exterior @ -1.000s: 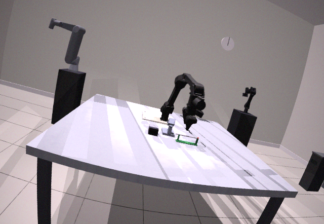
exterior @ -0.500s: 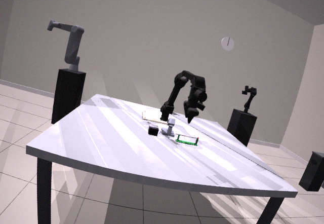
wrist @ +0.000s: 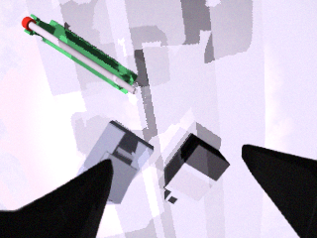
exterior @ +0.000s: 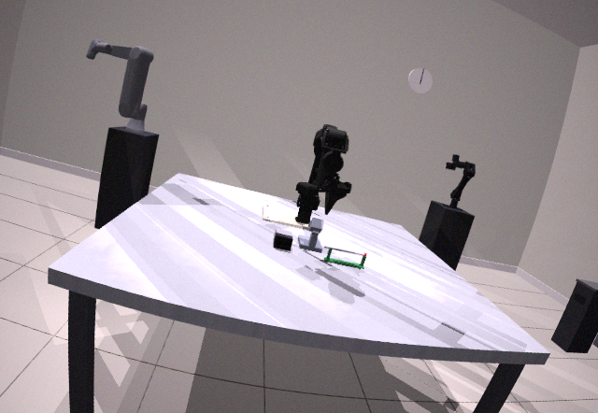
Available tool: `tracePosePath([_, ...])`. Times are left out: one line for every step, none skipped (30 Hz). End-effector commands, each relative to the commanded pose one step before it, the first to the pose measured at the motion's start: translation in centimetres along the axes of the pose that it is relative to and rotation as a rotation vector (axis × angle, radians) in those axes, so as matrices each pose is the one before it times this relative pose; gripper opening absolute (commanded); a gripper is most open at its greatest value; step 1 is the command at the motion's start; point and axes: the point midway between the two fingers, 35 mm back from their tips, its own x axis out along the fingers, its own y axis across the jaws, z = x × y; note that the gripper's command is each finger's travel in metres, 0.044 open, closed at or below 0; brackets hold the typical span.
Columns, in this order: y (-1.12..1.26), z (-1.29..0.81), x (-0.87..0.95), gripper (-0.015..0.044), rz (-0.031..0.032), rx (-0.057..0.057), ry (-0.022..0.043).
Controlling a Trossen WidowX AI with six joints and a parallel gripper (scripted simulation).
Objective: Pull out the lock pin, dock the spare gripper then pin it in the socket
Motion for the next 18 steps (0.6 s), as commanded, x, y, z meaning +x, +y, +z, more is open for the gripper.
tracePosePath([-4.813,-5.165,0.811,0.044,-0.03914,0.5725,0.00807])
tracePosePath([-0.718,-0.249,0.109,0.044,-0.00399,0.0625,-0.00014])
tracePosePath([-0.32,-0.095,0.049,0.044,-0.00176,0.0275,-0.0001])
tracePosePath([-0.058,-0.016,0.009,0.044,-0.00032,0.005,-0.00002])
tracePosePath([0.0,0.0,0.0,0.044,0.0,0.0,0.0])
tracePosePath([0.0,0.0,0.0,0.044,0.0,0.0,0.0])
tracePosePath([0.0,0.0,0.0,0.044,0.0,0.0,0.0])
tracePosePath([0.0,0.0,0.0,0.044,0.0,0.0,0.0])
tracePosePath([0.0,0.0,0.0,0.044,0.0,0.0,0.0])
tracePosePath([0.0,0.0,0.0,0.044,0.0,0.0,0.0])
tracePosePath([-0.002,0.009,0.08,0.044,0.0,0.0,-0.00001])
tracePosePath([-0.004,0.017,0.161,0.044,-0.00001,0.0,-0.00001])
tracePosePath([-0.006,0.025,0.247,0.044,-0.00001,0.0,-0.00002])
tracePosePath([-0.007,0.028,0.311,0.044,-0.00001,0.0,-0.00002])
tracePosePath([-0.007,0.029,0.378,0.044,-0.00001,0.0,-0.00002])
tracePosePath([-0.006,0.027,0.446,0.044,-0.00001,0.0,-0.00002])
tracePosePath([-0.004,0.02,0.496,0.044,-0.00001,0.0,-0.00001])
tracePosePath([-0.001,0.01,0.514,0.044,-0.00001,0.0,0.0])
